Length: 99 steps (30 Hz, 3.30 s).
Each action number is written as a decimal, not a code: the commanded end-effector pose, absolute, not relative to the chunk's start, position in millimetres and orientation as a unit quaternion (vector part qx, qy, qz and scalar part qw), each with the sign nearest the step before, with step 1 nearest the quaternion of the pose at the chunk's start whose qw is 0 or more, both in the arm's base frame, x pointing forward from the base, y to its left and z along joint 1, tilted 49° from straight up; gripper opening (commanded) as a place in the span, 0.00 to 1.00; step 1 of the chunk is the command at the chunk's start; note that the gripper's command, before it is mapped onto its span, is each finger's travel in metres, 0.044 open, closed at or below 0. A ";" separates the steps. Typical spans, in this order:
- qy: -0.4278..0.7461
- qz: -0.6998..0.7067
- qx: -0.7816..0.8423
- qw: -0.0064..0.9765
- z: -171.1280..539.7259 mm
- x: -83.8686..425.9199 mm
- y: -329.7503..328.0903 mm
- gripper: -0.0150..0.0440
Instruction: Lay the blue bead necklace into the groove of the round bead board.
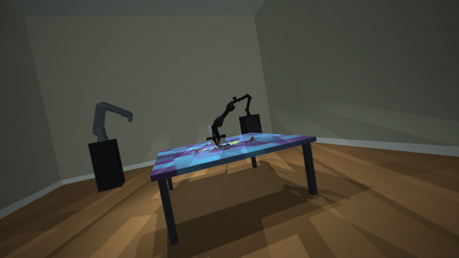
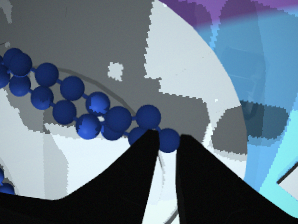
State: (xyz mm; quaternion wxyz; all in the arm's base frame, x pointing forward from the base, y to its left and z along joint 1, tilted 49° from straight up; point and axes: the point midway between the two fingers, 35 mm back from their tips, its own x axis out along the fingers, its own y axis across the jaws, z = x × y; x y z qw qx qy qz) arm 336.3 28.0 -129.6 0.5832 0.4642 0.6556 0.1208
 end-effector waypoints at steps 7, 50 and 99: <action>0.656 0.121 0.464 0.583 -129.4 336.3 28.1 0.61; 0.660 0.122 0.462 0.579 -127.9 335.1 26.7 1.00; 0.525 0.414 0.138 0.730 -102.2 349.7 29.7 0.46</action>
